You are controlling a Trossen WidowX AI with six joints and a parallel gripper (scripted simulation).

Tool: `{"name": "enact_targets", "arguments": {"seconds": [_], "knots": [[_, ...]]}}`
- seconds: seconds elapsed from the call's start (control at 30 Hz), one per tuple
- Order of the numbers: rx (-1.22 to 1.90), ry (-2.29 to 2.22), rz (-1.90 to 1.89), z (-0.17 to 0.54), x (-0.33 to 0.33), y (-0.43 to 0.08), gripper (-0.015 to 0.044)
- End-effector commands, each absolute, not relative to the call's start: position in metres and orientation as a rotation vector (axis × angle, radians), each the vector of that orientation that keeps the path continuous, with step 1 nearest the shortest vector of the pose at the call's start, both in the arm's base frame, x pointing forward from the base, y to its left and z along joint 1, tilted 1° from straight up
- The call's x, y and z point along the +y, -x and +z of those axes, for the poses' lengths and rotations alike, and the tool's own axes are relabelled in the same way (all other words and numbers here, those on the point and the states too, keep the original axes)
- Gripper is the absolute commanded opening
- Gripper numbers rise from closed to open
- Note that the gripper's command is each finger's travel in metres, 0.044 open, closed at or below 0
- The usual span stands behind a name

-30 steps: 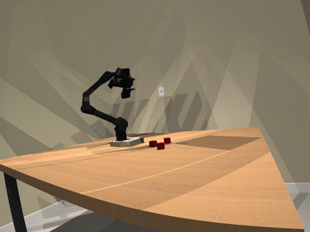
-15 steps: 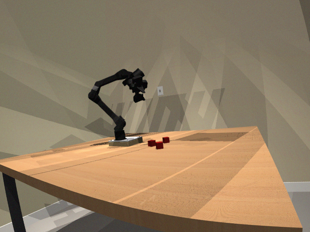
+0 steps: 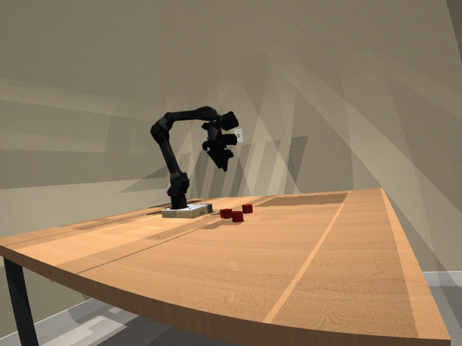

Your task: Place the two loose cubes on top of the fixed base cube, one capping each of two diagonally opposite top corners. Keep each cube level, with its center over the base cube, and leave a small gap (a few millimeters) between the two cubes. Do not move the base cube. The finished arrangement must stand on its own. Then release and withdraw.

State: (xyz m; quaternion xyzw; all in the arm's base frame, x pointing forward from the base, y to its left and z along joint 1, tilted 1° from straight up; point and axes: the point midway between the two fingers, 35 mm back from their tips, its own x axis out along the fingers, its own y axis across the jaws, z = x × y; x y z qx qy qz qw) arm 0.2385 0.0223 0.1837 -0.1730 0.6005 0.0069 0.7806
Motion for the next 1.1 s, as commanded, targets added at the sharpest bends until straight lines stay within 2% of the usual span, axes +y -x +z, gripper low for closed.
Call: {"name": "enact_targets", "arguments": {"seconds": [0.0, 0.23, 0.43, 0.7, 1.07], "knots": [[1.411, 0.180, -0.047, 0.159, 0.015, -0.246, 0.0265], [1.555, -0.145, -0.163, 0.126, 0.000, -0.253, 0.0265], [1.555, -0.145, -0.163, 0.121, 0.000, -0.253, 0.0265], [1.555, -0.144, -0.163, 0.065, -0.001, -0.253, 0.0265], [1.555, -0.144, -0.164, 0.049, -0.001, -0.253, 0.0265]]}}
